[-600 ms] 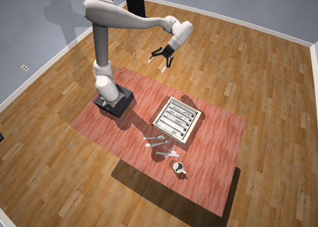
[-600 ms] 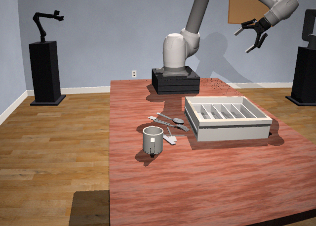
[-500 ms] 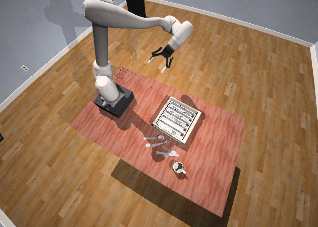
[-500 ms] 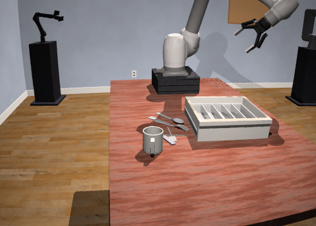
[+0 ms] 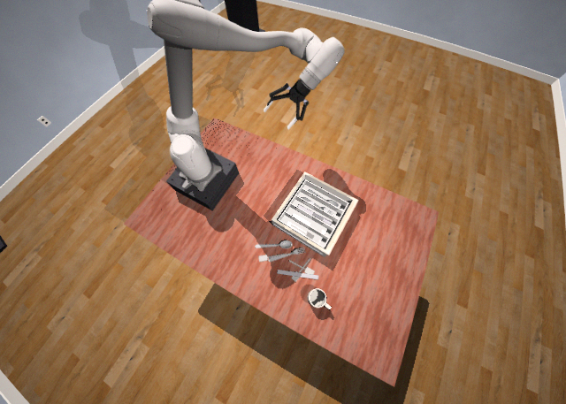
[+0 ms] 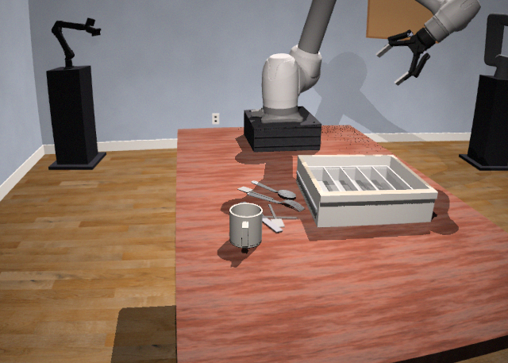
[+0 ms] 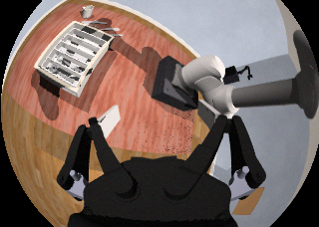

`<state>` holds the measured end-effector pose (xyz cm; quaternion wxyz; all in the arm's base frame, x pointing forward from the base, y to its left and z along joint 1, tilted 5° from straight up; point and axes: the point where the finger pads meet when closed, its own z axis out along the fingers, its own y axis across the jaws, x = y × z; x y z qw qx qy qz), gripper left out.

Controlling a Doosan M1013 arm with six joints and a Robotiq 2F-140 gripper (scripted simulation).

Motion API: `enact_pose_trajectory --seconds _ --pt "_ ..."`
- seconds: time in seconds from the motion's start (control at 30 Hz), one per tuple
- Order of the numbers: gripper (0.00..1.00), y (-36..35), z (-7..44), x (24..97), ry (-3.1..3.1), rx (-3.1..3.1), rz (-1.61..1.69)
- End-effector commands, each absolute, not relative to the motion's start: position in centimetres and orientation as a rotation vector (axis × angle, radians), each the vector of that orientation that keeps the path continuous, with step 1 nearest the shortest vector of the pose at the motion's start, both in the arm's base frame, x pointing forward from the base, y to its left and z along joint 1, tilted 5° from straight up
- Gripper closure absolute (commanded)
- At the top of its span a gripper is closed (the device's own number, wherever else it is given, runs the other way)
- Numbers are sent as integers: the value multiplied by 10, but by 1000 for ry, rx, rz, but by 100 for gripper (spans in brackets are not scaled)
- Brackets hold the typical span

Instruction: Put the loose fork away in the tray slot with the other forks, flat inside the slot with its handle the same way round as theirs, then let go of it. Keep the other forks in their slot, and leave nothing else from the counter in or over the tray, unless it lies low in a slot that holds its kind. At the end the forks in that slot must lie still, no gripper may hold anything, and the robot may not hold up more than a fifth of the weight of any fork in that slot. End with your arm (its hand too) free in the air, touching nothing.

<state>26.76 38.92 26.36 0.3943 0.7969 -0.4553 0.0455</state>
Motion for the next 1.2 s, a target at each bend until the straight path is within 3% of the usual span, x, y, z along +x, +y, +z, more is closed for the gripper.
enact_pose_trajectory --seconds 0.0,0.5,1.17 --pt "0 389 263 268 -1157 2022 115" --pt "0 331 211 382 -1606 1992 0" --pt "0 148 144 563 -2378 1719 -26"
